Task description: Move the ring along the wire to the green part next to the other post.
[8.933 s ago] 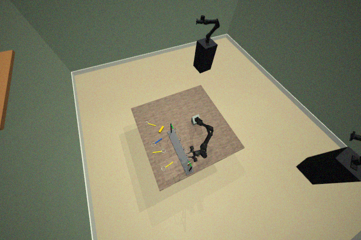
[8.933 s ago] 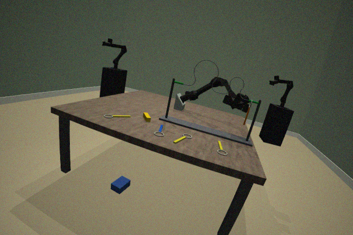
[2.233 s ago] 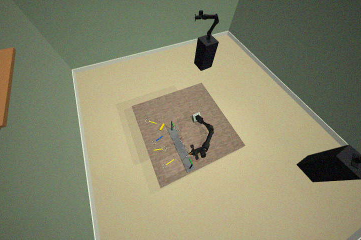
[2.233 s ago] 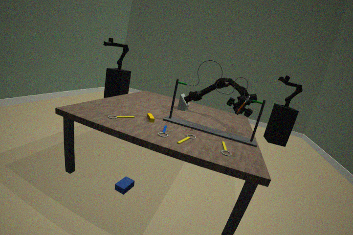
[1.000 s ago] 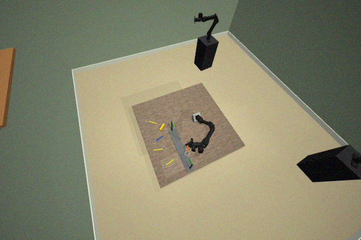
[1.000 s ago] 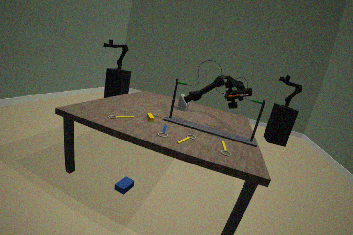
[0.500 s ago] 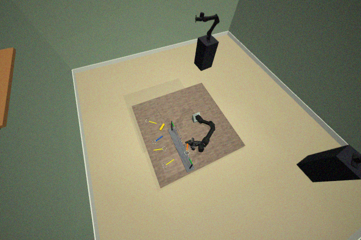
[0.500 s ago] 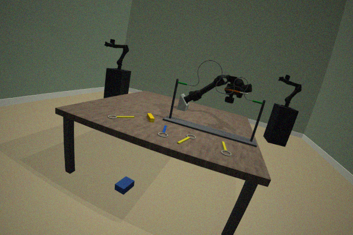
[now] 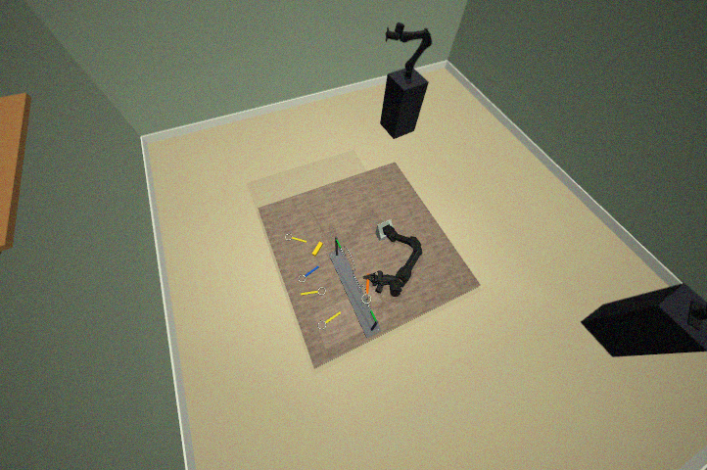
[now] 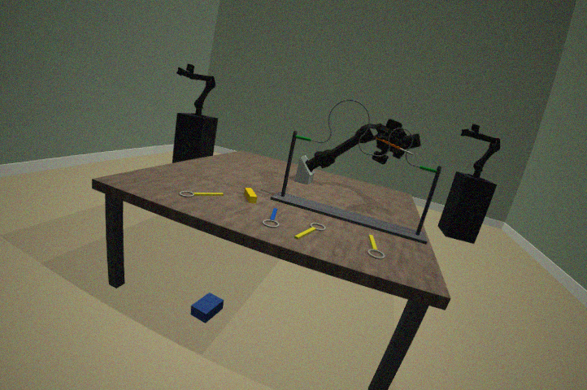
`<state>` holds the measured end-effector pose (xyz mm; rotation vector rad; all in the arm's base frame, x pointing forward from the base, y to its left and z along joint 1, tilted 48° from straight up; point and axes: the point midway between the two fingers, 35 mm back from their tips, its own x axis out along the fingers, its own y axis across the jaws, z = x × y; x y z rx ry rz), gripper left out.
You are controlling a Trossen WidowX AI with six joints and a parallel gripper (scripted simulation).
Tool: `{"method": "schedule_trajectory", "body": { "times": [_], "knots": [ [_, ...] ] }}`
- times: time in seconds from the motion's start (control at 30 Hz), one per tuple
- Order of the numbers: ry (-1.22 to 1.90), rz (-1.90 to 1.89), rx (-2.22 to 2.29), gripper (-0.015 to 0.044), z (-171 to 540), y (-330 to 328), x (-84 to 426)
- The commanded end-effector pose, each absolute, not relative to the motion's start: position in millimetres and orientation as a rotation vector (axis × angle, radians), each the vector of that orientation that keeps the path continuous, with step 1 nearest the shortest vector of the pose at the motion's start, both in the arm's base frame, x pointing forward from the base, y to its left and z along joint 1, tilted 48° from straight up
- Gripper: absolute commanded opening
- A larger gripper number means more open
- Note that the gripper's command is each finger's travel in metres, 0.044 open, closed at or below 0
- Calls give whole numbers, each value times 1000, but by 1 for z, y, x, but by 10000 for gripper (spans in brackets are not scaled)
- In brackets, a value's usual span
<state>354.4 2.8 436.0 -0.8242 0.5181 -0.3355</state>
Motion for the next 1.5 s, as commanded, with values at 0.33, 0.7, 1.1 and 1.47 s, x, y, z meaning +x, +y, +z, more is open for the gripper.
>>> {"method": "schedule_trajectory", "body": {
  "times": [0.33, 0.7, 1.1, 1.47],
  "knots": [
    [514, -370, -938, -150, 460, -12, 351],
    [517, -344, -845, -150, 462, -12, 351],
    [519, -288, -636, -150, 454, -4, 353],
    [515, -224, -401, -150, 446, 8, 354]
  ]
}}
